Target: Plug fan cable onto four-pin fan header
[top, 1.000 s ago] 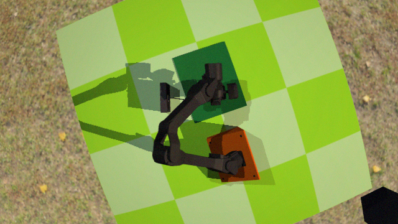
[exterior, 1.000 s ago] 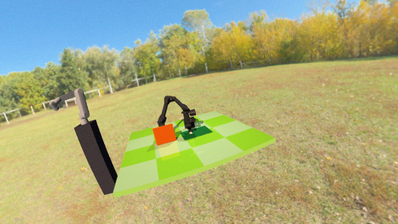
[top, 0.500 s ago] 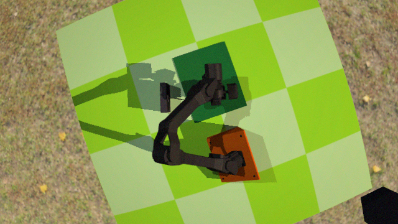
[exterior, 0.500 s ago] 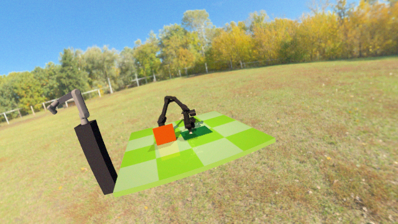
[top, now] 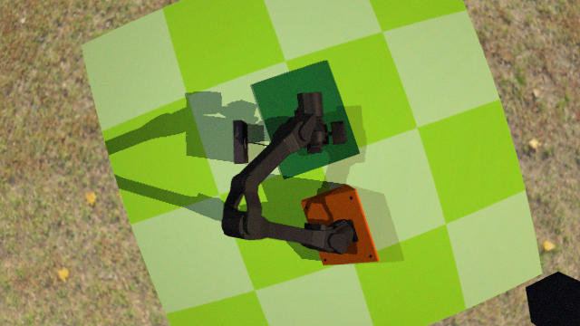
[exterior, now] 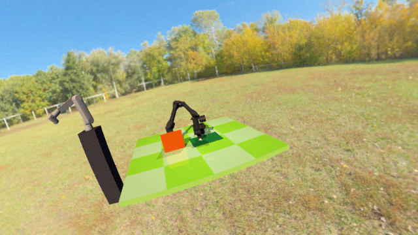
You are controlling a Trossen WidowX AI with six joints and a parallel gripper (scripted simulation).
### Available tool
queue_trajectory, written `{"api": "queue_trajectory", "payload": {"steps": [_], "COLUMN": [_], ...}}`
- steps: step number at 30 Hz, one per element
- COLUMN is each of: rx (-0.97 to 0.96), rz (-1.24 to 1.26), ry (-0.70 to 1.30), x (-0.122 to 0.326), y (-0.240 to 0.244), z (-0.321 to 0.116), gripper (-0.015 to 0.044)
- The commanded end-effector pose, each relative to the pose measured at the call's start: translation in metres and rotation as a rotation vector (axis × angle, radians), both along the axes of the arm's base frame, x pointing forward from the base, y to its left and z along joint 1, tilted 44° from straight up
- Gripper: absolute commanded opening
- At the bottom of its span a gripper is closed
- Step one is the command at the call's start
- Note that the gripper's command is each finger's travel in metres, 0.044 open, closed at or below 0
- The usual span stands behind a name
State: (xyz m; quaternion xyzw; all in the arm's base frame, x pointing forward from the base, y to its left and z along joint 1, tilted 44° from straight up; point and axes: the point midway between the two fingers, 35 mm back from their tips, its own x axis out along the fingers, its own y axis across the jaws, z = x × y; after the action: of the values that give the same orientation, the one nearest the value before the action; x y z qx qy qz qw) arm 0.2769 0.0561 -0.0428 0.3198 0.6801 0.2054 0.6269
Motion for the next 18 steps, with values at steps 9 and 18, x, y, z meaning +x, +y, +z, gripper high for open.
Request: {"api": "queue_trajectory", "payload": {"steps": [9,18], "rx": [0.006,0.006], "rz": [-0.002,-0.002], "ry": [0.005,0.005], "x": [-0.0008,-0.0009], "y": [0.0064,0.0093], "z": [-0.0062,-0.0092], "gripper": [0.0000,0.0000]}}
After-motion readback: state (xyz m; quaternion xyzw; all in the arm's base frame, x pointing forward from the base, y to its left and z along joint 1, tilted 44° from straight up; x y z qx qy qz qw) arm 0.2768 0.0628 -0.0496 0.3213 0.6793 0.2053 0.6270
